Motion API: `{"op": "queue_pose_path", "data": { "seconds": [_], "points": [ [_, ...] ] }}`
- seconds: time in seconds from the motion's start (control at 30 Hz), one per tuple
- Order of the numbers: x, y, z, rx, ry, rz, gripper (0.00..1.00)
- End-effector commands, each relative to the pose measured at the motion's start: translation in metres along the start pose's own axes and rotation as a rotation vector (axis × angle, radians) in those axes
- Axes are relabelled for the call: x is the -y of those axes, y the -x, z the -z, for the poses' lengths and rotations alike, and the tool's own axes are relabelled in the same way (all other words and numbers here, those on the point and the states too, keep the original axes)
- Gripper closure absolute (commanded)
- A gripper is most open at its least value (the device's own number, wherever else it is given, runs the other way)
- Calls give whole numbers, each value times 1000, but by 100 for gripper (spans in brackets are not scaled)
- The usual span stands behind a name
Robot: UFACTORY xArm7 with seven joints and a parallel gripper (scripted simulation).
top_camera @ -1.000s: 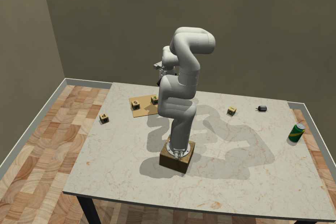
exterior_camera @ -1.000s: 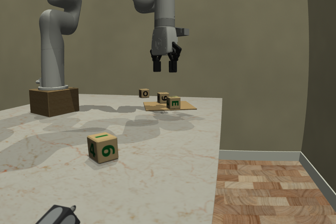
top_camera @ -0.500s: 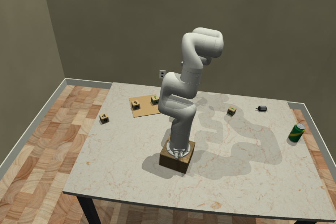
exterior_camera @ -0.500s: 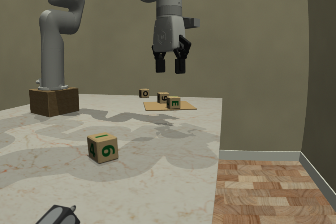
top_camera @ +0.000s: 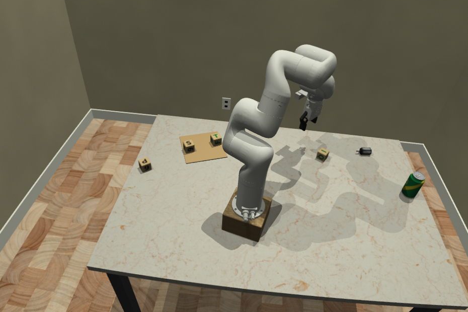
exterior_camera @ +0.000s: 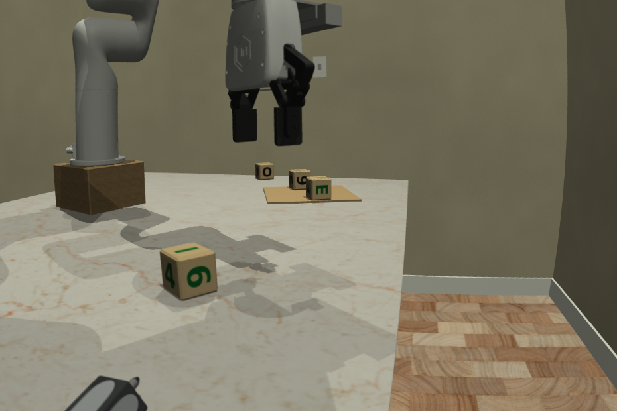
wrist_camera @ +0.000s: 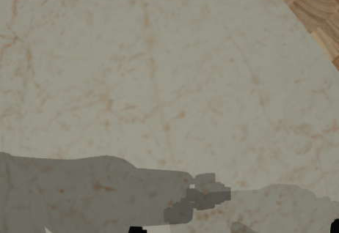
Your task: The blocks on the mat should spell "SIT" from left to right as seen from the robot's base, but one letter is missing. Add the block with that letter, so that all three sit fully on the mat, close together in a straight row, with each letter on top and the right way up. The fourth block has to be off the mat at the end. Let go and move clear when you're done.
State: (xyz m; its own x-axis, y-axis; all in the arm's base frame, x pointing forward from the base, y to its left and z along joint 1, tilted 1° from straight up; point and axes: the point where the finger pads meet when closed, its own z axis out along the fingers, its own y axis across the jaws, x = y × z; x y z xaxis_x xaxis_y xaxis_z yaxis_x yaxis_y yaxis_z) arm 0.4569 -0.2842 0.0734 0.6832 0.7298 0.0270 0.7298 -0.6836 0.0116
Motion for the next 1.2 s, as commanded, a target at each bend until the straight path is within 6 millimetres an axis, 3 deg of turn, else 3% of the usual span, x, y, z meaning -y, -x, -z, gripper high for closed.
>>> {"op": "queue_pose_path", "data": {
  "seconds": [0.0, 0.03, 0.1, 0.37, 1.17],
  "points": [
    [-23, 39, 1, -5, 0, 7, 0],
    [-23, 39, 1, -5, 0, 7, 0],
    [-39, 92, 1, 2, 4, 11, 0],
    [-52, 173, 2, 15, 7, 19, 0],
    [-52, 175, 2, 16, 7, 20, 0]
  ]
}}
